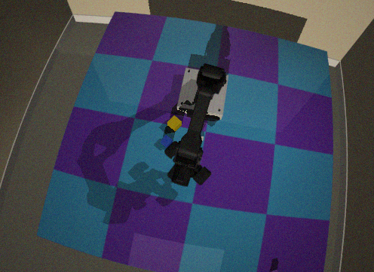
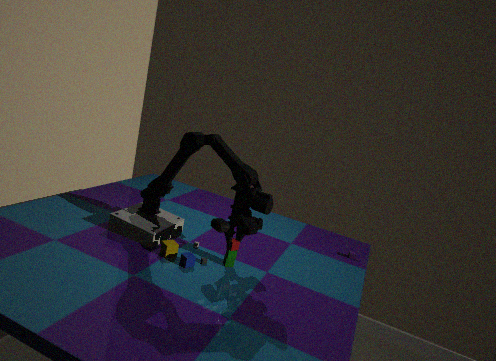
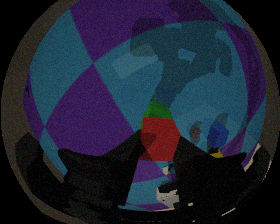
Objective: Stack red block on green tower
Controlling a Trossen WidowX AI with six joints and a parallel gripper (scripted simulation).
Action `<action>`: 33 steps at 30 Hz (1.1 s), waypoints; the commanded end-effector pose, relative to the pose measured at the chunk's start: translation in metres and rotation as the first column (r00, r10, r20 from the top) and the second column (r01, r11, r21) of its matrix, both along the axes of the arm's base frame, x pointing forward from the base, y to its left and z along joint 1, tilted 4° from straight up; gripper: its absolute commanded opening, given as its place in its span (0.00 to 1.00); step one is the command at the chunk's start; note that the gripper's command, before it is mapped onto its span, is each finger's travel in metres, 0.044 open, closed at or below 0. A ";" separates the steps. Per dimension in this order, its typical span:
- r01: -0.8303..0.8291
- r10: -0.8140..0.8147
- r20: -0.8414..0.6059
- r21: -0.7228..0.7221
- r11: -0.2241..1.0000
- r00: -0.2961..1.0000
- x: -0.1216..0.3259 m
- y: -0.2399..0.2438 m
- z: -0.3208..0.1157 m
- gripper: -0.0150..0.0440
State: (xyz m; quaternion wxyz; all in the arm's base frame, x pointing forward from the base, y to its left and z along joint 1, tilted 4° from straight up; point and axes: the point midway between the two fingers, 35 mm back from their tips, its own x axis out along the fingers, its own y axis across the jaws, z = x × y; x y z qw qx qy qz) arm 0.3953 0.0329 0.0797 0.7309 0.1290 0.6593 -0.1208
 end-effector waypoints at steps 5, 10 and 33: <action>0.000 0.000 -0.003 0.000 1.000 1.000 -0.001 0.000 0.001 0.43; 0.000 0.000 -0.003 0.000 1.000 1.000 -0.001 0.000 0.001 0.65; 0.000 0.000 -0.003 0.000 1.000 1.000 -0.001 0.000 0.001 1.00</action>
